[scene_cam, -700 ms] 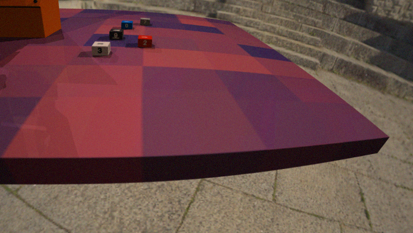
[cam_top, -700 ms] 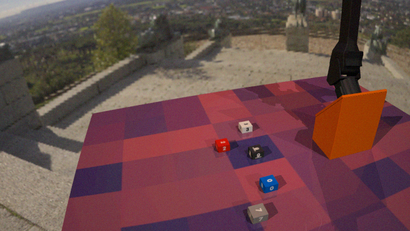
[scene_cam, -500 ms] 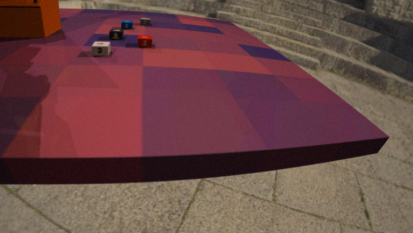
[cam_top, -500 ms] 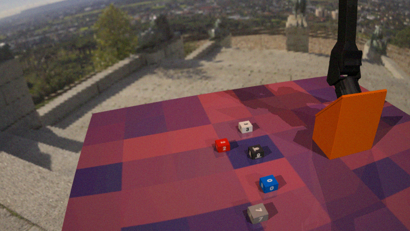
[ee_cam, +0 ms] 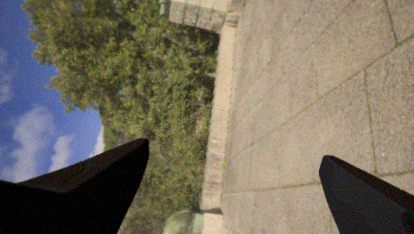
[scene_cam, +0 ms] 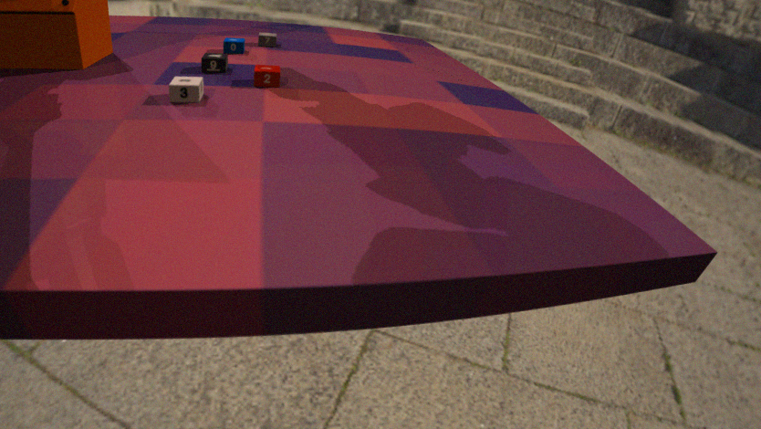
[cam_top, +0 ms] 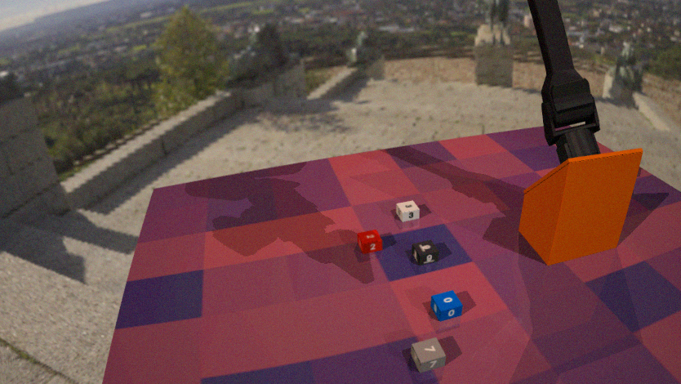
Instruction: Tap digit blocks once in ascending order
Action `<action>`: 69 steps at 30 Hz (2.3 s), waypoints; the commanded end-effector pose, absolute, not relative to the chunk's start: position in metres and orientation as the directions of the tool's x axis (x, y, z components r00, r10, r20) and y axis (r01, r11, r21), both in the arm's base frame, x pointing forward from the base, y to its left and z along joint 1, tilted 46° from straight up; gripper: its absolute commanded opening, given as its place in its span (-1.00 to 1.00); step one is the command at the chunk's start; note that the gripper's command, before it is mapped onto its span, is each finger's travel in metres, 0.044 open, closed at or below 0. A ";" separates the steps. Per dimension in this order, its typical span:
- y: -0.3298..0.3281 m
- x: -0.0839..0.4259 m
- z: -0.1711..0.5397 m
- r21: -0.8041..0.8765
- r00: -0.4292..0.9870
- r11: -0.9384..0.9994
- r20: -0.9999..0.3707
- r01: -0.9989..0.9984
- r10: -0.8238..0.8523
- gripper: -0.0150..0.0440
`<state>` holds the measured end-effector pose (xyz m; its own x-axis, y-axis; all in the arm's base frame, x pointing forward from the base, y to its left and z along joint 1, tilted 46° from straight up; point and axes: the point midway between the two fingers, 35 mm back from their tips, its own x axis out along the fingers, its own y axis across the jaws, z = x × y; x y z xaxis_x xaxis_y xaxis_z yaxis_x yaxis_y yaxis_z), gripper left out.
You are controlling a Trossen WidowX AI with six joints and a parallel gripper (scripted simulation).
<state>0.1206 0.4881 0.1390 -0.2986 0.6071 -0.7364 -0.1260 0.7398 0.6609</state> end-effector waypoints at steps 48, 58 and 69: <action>-0.091 0.263 0.138 -0.717 -0.027 0.697 -0.696 -0.015 -0.717 0.86; -0.089 0.264 0.136 -0.716 -0.026 0.697 -0.697 -0.015 -0.717 0.86; 0.000 0.268 0.044 -0.714 -0.027 0.700 -0.700 -0.015 -0.714 0.86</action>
<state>0.2701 -0.0076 0.0529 -0.0255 -0.7136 -0.7000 -0.0392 0.7004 -0.7126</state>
